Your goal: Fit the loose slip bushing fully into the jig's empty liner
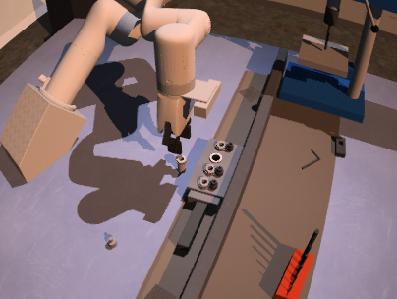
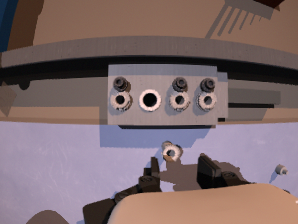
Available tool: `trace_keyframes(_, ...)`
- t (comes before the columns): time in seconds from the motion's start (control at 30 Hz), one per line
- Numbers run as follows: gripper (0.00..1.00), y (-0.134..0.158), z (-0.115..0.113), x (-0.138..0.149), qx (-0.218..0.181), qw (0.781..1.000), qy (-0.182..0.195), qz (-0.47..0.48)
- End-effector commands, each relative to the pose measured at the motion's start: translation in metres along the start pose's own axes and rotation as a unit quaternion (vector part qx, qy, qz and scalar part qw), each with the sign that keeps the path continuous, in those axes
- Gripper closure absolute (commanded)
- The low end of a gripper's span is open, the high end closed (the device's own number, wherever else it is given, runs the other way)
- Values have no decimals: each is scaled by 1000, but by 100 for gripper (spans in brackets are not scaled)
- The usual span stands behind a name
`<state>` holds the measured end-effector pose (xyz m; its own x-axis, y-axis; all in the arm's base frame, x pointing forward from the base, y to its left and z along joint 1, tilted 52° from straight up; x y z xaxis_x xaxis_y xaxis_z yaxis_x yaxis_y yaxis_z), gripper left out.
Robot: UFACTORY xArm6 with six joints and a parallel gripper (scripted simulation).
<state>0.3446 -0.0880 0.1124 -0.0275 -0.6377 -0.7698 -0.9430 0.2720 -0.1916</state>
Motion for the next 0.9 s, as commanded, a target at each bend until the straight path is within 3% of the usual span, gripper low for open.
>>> trace_keyframes(0.0, 50, -1, -1, 0, 1, 1000, 1, -1)
trace_keyframes(0.87, 50, -1, 12, 0, 1, 1000, 1, -1)
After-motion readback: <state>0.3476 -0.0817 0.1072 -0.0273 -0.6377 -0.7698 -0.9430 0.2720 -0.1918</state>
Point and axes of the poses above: the point where the finger pads meet when closed, its own z axis out along the fingers, its own x axis across the jaws, y = z × x, the point moved 3 cm from there along -z, back along the fingers, and after that the axes turned 8 degrees about z, right-handed, at the moved point
